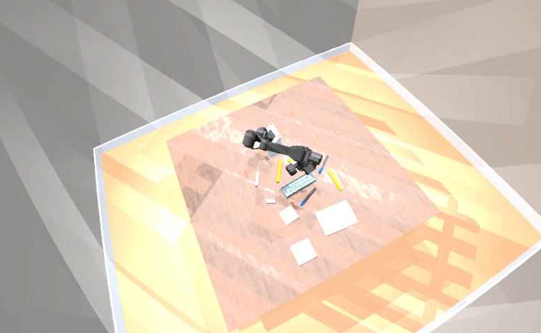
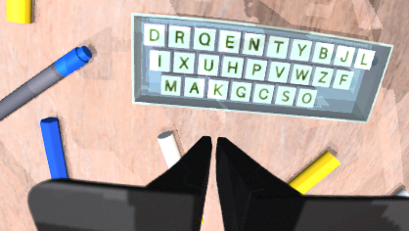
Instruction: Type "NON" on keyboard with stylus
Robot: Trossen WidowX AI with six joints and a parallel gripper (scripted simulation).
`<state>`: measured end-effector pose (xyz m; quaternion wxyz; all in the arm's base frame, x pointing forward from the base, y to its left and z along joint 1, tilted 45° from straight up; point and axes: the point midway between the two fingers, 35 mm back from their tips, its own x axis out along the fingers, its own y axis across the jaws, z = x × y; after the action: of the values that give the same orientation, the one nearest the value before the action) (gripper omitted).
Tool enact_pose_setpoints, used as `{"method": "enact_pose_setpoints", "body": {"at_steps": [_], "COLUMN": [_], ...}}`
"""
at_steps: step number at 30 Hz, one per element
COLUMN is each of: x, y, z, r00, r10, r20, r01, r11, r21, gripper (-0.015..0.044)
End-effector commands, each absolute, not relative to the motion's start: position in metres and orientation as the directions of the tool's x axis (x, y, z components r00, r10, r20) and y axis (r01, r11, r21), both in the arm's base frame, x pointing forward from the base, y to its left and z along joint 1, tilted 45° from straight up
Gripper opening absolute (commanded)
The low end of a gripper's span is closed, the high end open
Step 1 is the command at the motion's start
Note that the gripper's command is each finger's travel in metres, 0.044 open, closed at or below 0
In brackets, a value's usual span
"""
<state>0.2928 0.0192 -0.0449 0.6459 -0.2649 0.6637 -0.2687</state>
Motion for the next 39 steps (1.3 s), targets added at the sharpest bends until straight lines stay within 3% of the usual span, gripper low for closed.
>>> {"method": "enact_pose_setpoints", "body": {"at_steps": [1, 2, 6, 15, 21, 32, 39], "x": [0.293, 0.293, 0.293, 0.293, 0.287, 0.217, 0.210], "y": [0.019, 0.019, 0.019, 0.019, 0.040, 0.110, 0.111], "z": [-0.045, -0.045, -0.045, -0.045, -0.071, -0.176, -0.180], "r00": [-0.025, -0.025, -0.025, -0.025, -0.110, -0.511, -0.536], "r10": [-0.699, -0.699, -0.699, -0.699, -0.670, -0.586, -0.579], "r20": [-0.715, -0.715, -0.715, -0.715, -0.734, -0.629, -0.615], "r01": [-0.004, -0.004, -0.004, -0.005, -0.014, 0.012, 0.016], "r11": [0.715, 0.715, 0.715, 0.715, 0.740, 0.727, 0.721], "r21": [-0.699, -0.699, -0.699, -0.699, -0.673, -0.687, -0.693], "gripper": [0.0079, 0.0105, 0.0000, 0.0000, 0.0150, 0.0150, 0.0150]}}
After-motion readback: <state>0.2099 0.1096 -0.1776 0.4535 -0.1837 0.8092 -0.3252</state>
